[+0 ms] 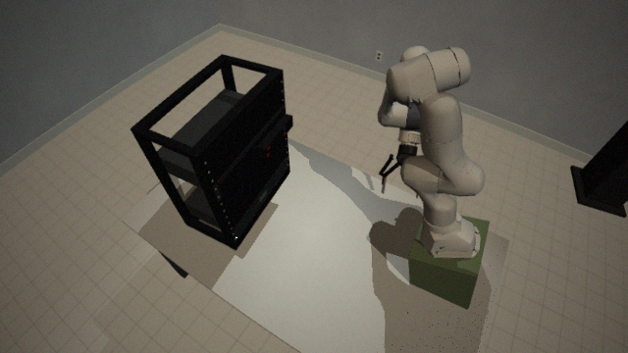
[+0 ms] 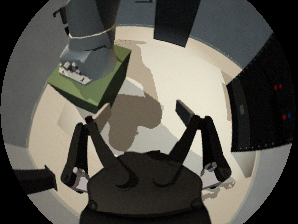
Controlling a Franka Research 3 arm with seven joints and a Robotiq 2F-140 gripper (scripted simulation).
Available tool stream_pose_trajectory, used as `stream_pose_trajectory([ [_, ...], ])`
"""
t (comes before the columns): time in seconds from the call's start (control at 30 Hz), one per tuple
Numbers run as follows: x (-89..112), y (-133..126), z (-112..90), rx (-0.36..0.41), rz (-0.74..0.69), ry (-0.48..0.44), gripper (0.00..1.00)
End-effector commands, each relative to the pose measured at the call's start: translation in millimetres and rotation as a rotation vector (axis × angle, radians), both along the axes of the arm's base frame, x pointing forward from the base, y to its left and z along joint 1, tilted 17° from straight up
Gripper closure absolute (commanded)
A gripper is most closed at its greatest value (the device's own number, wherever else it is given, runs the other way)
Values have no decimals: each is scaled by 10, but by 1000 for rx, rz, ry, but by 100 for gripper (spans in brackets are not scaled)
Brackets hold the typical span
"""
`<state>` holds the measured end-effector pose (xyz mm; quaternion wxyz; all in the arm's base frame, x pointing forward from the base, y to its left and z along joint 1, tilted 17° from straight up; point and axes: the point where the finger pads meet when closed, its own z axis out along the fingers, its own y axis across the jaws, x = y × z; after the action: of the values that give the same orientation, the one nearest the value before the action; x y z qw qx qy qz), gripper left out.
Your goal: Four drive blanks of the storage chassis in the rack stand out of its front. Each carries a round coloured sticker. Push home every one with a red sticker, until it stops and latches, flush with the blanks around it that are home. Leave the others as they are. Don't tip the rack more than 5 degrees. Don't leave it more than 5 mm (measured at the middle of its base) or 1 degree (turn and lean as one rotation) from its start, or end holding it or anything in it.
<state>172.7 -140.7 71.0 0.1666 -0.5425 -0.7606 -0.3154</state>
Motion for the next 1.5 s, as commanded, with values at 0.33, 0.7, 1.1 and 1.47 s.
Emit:
stream_pose_trajectory([
  [0.33,399,171,-80,42,32,-267,0],
  [0.7,728,315,-84,77,-3,-441,0],
  [1.1,975,402,-55,92,-38,-570,0],
  [1.47,1292,487,20,96,-97,-734,0],
])
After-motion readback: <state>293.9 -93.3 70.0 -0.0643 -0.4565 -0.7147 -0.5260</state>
